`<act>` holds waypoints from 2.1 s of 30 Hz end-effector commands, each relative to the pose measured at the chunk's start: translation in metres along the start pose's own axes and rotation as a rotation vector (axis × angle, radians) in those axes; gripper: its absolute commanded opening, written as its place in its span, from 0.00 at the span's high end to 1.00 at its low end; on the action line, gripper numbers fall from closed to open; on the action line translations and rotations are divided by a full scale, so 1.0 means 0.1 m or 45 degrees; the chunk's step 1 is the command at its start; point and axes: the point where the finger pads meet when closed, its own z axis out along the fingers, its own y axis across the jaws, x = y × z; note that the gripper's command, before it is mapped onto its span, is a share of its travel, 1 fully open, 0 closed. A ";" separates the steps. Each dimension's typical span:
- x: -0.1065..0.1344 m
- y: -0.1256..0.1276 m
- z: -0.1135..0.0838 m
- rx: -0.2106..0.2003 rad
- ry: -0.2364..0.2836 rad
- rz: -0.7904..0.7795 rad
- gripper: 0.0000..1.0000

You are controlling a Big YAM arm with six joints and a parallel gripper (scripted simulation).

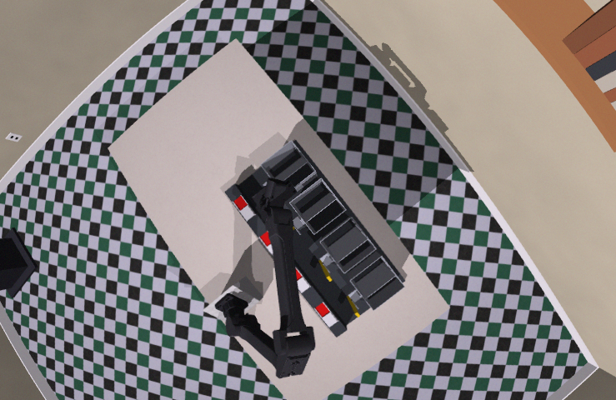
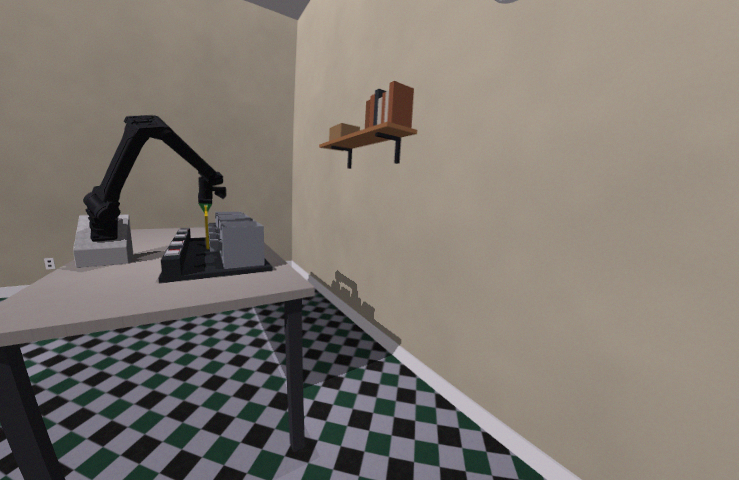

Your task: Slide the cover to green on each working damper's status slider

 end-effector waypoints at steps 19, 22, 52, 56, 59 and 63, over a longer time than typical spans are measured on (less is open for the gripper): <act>-0.11 0.26 -0.09 0.076 -0.038 -0.002 0.83; -0.11 0.28 -0.09 0.107 -0.038 -0.001 0.83; -0.09 0.45 -0.06 0.308 -0.040 0.001 0.83; -0.10 0.44 -0.05 0.312 -0.038 0.004 0.83; -0.11 0.44 -0.05 0.313 -0.037 0.006 0.83; -0.11 0.44 -0.05 0.313 -0.037 0.006 0.83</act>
